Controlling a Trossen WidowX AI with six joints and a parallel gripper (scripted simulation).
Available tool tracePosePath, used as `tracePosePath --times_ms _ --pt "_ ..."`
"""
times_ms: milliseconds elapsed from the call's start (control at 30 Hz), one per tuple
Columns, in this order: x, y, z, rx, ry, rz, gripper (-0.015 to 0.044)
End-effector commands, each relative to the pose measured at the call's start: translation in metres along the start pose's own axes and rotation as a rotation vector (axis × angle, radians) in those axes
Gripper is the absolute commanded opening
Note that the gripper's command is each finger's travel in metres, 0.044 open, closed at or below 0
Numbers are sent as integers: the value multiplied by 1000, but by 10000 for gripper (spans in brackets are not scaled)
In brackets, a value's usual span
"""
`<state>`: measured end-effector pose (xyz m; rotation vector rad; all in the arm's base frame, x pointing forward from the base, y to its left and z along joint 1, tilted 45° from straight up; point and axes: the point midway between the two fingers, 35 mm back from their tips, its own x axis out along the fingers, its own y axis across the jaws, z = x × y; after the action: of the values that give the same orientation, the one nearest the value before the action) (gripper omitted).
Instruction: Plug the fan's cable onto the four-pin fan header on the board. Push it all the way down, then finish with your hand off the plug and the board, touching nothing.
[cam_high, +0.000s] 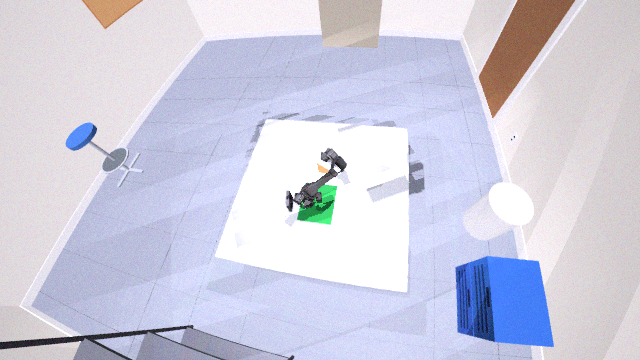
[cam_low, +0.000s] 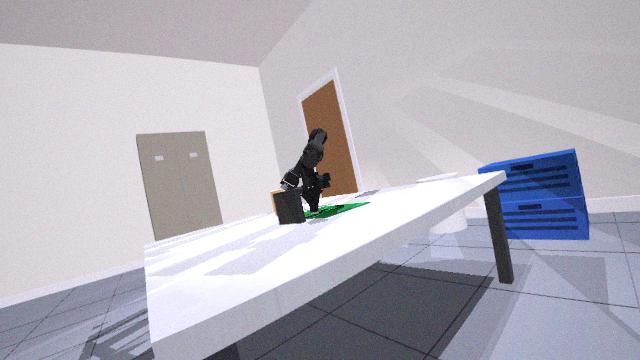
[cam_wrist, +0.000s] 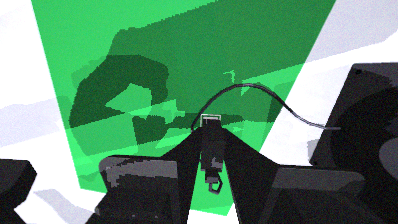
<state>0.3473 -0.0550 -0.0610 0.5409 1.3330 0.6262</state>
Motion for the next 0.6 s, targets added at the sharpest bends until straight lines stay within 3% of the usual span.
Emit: tracePosePath --times_ms 0,333,433,567 --pt "5 1 0 -1 3 5 0" --pt "0 0 0 0 0 0 260" --pt "-3 0 0 0 0 0 260" --pt "-52 -1 0 0 4 1 260"
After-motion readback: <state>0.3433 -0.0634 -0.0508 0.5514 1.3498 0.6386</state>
